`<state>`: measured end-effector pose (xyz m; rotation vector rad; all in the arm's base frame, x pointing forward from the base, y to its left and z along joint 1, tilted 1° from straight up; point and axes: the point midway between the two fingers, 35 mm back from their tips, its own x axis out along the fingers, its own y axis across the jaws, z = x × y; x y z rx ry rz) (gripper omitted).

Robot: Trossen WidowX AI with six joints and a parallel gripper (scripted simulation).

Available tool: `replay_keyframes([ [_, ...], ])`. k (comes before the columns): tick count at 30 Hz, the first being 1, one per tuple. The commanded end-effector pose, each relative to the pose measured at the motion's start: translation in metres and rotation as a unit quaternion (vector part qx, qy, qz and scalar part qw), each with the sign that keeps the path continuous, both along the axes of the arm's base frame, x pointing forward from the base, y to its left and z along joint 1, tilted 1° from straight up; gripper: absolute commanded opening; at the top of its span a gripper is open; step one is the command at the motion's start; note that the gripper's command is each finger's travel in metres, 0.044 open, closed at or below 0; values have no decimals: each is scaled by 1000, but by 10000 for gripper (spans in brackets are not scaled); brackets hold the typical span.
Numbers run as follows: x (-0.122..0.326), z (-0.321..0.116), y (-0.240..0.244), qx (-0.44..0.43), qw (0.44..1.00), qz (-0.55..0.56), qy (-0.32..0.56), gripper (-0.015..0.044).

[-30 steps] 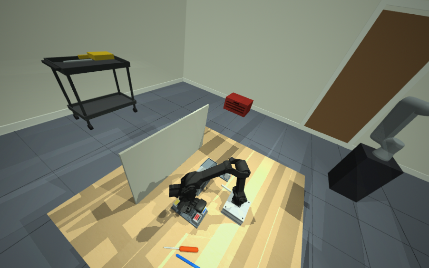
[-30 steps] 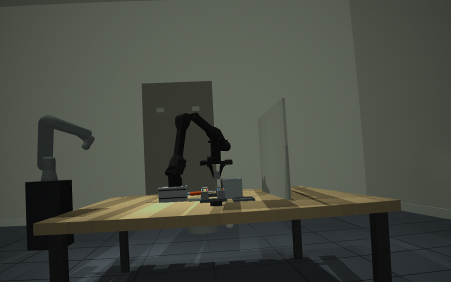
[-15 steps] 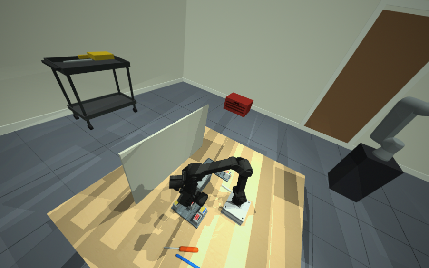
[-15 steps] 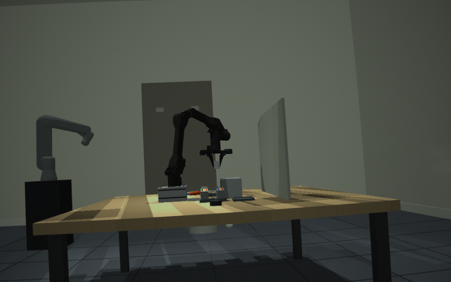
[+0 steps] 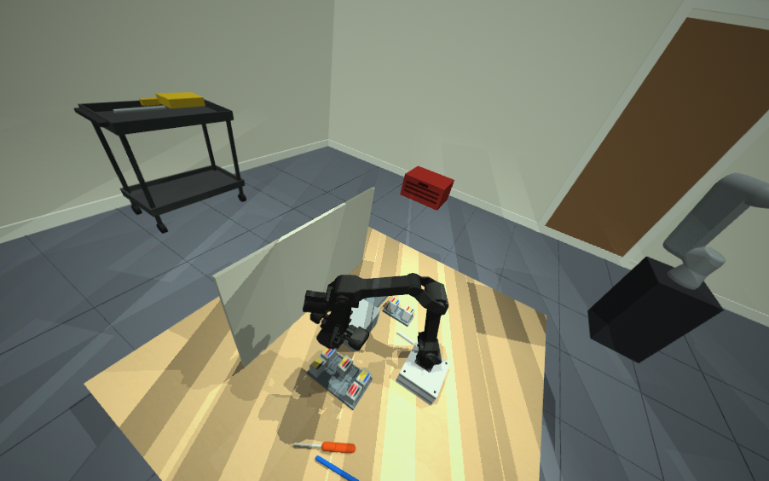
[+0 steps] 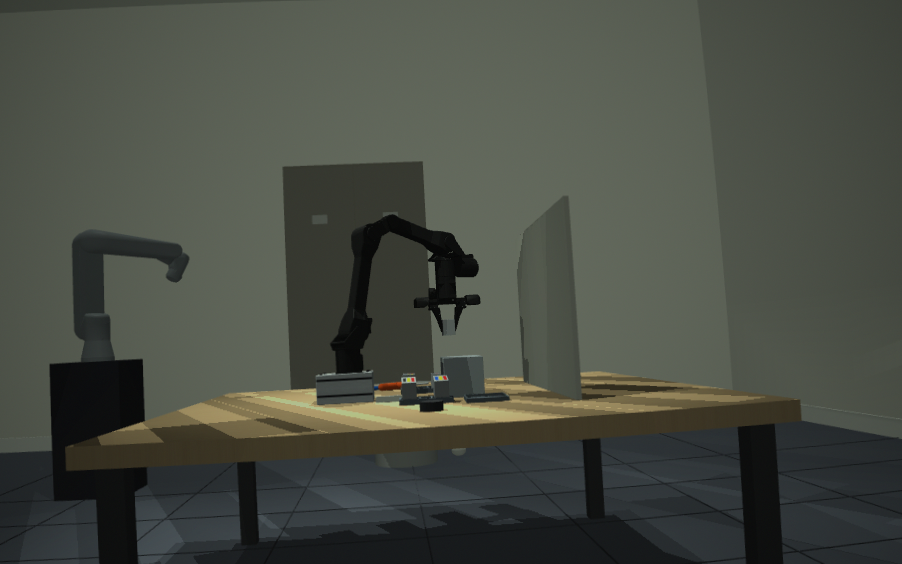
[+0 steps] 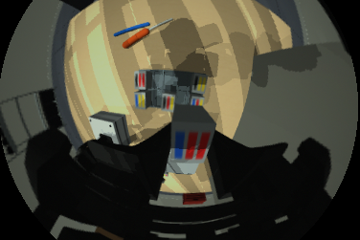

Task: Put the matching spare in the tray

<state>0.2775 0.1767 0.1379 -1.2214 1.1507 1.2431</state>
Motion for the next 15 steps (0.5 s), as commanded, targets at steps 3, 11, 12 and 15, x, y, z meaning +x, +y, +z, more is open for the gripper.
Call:
replay_keyframes([
  [3, 24, 2, -30, 0, 1000, -1, -3, 0],
  [11, 48, 2, -71, -3, 1000, 1, -4, 0],
  [12, 50, 2, -77, -4, 1000, 1, -4, 0],
  [15, 57, 0, -93, -4, 1000, -6, -4, 0],
])
